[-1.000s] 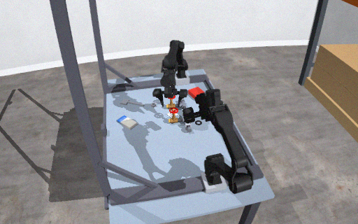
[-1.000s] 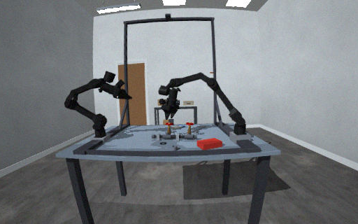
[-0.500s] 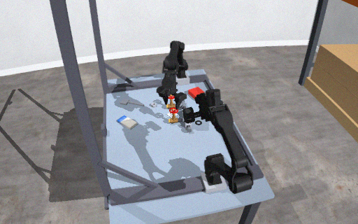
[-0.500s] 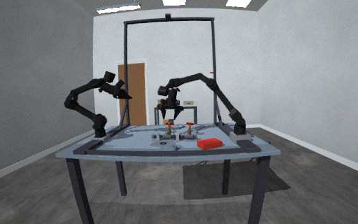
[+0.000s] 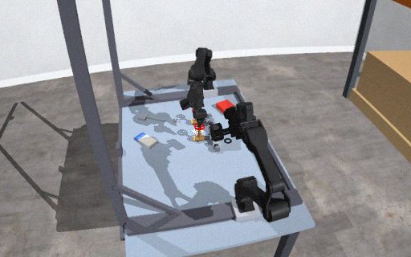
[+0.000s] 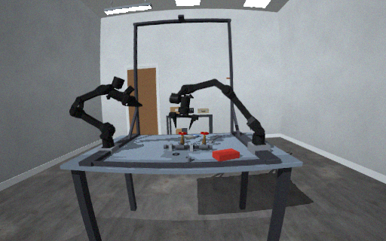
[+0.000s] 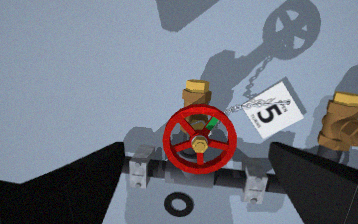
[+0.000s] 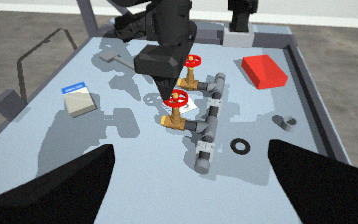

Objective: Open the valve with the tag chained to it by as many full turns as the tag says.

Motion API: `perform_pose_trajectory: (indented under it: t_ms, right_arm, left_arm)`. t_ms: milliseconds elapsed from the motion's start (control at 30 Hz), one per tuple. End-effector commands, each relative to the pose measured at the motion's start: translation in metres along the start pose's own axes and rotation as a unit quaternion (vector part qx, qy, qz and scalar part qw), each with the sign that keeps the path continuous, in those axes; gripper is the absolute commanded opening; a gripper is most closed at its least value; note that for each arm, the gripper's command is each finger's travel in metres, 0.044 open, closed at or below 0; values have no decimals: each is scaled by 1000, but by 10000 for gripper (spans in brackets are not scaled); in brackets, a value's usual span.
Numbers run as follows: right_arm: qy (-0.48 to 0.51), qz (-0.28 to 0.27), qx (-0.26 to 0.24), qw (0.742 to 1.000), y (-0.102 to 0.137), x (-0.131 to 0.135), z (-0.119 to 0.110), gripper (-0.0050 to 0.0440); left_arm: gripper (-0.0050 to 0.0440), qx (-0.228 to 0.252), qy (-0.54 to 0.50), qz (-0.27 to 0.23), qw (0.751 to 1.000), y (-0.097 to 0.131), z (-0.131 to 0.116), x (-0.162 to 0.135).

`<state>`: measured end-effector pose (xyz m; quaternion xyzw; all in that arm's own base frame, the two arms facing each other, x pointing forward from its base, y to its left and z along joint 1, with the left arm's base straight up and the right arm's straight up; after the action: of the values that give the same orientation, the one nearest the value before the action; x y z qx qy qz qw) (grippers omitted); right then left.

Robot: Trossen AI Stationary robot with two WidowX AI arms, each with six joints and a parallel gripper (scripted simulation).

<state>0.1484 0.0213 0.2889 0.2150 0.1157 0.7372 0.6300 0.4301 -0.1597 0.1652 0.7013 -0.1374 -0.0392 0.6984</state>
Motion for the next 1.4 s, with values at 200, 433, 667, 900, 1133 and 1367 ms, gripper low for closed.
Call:
perform_pose_trajectory:
  t_ms: [200, 433, 667, 900, 1133, 1367]
  right_arm:
    - [1, 1, -8, 1000, 3, 1, 5, 400]
    - [1, 1, -8, 1000, 3, 1, 5, 400]
    - [1, 1, -8, 1000, 3, 1, 5, 400]
    - [1, 1, -8, 1000, 3, 1, 5, 400]
    - [1, 1, -8, 1000, 3, 1, 5, 400]
    - [1, 1, -8, 1000, 3, 1, 5, 400]
  left_arm:
    - [414, -5, -192, 4, 981, 9, -6, 4]
    - [414, -8, -344, -3, 939, 8, -8, 4]
    - [414, -10, -421, -6, 907, 8, -8, 4]
    - [390, -14, -456, -16, 890, -5, -8, 0]
    - [314, -14, -456, -16, 890, -26, -8, 0]
    - [274, -10, -454, -5, 891, -27, -8, 6]
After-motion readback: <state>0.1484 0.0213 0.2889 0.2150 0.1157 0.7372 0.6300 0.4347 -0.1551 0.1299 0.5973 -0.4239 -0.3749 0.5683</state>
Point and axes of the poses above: on each arm, the point midway between the two fingers, 35 mm back from their tips, its own y axis back along the fingers, its own x axis across the jaws, z = x × y, the point moved 6 cm from there along y, back along the fingers, and after that the axes turned 11 degrees about -y, right-handed, at the moved point
